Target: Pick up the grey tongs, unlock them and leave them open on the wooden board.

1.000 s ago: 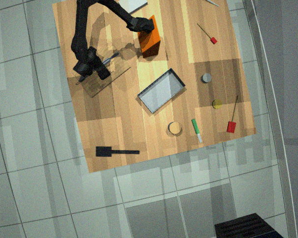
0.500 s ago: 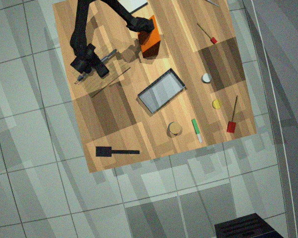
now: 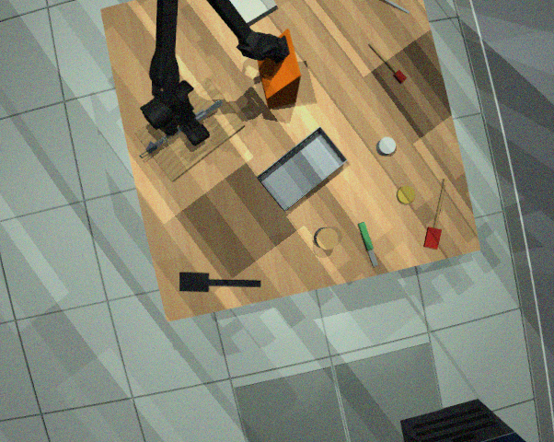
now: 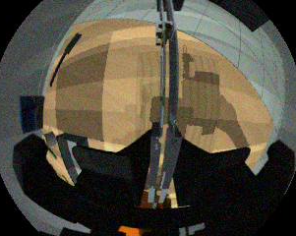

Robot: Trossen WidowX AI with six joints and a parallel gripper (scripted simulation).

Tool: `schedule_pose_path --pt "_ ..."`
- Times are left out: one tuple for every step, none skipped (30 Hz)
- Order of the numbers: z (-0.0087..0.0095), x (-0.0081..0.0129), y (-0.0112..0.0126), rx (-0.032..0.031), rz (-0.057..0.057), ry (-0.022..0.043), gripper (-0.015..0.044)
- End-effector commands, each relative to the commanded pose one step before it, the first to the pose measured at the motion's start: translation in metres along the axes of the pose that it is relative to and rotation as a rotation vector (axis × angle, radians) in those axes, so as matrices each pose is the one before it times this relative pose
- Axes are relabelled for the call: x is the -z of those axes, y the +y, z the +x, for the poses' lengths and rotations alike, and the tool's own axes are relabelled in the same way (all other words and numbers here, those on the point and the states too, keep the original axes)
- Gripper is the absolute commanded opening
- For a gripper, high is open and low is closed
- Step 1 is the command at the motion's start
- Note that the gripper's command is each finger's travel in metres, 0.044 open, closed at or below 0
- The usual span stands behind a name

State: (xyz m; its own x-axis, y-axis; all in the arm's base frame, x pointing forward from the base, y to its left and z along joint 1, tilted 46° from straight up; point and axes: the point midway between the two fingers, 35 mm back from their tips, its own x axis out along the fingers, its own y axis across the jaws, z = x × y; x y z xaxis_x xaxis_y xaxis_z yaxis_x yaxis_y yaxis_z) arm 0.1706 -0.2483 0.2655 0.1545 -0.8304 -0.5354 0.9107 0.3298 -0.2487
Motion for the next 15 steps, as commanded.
schedule_pose_path --pt "0.0003 -0.00168 0.00165 -0.01484 -0.0019 -0.06576 -0.015" --pt "0.00046 0.00004 0.00041 -0.00211 -0.0007 -0.01569 -0.015" --pt "0.00041 0.00006 0.00037 -0.00194 -0.0007 -0.01572 -0.015" --pt "0.00035 0.00008 0.00034 -0.00177 -0.0007 -0.01575 -0.015" --pt "0.0003 0.0001 0.0003 -0.0016 -0.0008 -0.01578 -0.015" --pt "0.00025 0.00012 0.00027 -0.00143 -0.0008 -0.01581 -0.015" --pt "0.00019 0.00015 0.00024 -0.00126 -0.0008 -0.01584 -0.015" --pt "0.00014 0.00018 0.0001 -0.00078 -0.0007 -0.01581 -0.015" --pt "0.00008 0.00018 0.00017 -0.00093 -0.0009 -0.01588 -0.015" --pt "0.00002 0.0002 0.00014 -0.00076 -0.0009 -0.0159 -0.015" --pt "-0.00004 0.00022 0.00011 -0.00059 -0.0009 -0.01592 -0.015" --pt "-0.0001 0.00024 0.00007 -0.00042 -0.0009 -0.01594 -0.015" --pt "-0.00016 0.00025 0.00004 -0.00025 -0.0009 -0.01595 -0.015" --pt "-0.00022 0.00027 0.00001 -0.00007 -0.001 -0.01596 -0.015" --pt "-0.00028 0.00029 -0.00002 0.0001 -0.001 -0.01597 -0.015"
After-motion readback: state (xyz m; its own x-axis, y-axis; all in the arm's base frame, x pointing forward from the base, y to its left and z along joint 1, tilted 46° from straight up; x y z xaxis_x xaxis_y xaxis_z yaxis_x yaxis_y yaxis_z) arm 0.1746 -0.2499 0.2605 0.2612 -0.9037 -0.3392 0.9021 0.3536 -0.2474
